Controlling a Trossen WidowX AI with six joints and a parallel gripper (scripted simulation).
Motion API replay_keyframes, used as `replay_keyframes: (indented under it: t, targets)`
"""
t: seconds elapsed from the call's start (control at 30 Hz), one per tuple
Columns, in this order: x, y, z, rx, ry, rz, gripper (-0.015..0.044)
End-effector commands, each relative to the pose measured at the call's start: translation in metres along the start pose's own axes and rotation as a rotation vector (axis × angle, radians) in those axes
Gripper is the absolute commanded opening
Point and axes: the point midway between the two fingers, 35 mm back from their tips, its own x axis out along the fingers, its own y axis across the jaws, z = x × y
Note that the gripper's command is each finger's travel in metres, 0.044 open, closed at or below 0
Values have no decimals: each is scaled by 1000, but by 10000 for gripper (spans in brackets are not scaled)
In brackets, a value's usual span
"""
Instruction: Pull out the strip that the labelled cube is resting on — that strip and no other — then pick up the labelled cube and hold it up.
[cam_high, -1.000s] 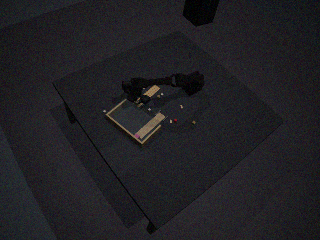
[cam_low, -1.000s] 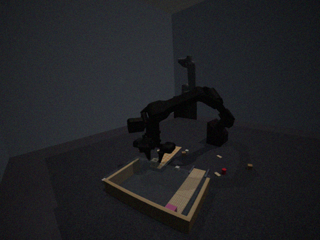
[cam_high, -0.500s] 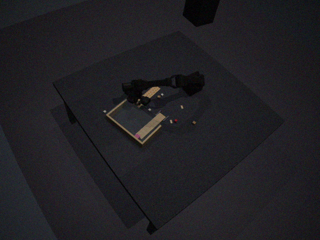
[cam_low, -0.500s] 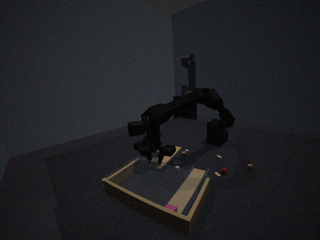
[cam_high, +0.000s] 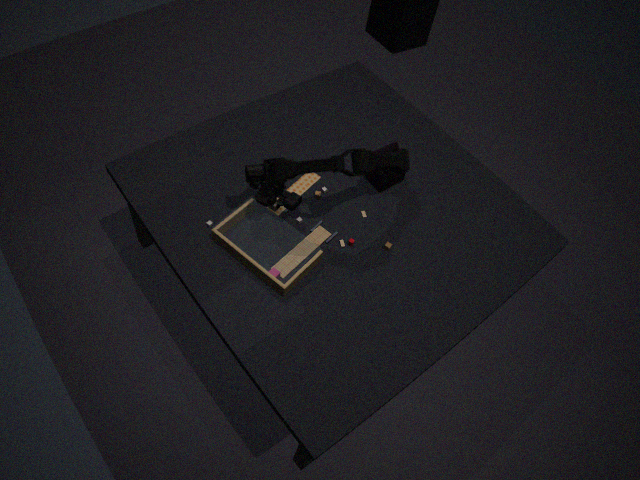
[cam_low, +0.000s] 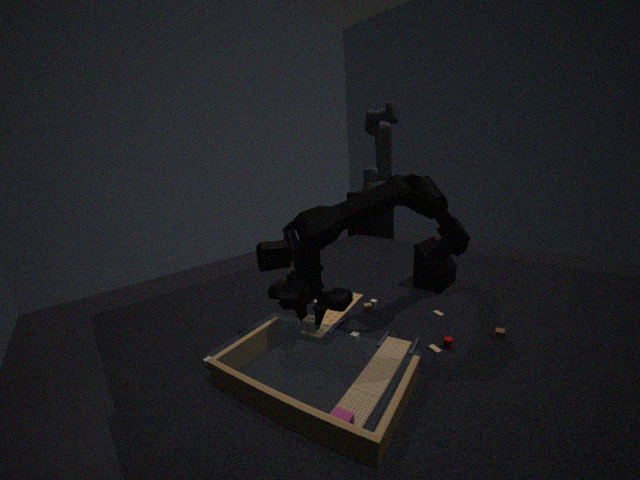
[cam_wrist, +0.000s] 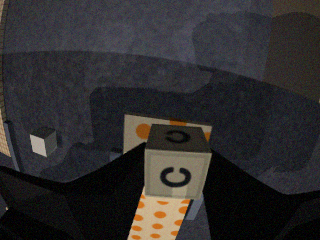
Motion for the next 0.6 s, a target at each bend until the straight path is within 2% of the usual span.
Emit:
replay_keyframes:
  t: [0.0, 0.57]
  targets:
    - [-8, 4, -9, 1, 2, 0, 0]
    - [-40, 29, -49, 9, 4, 6, 0]
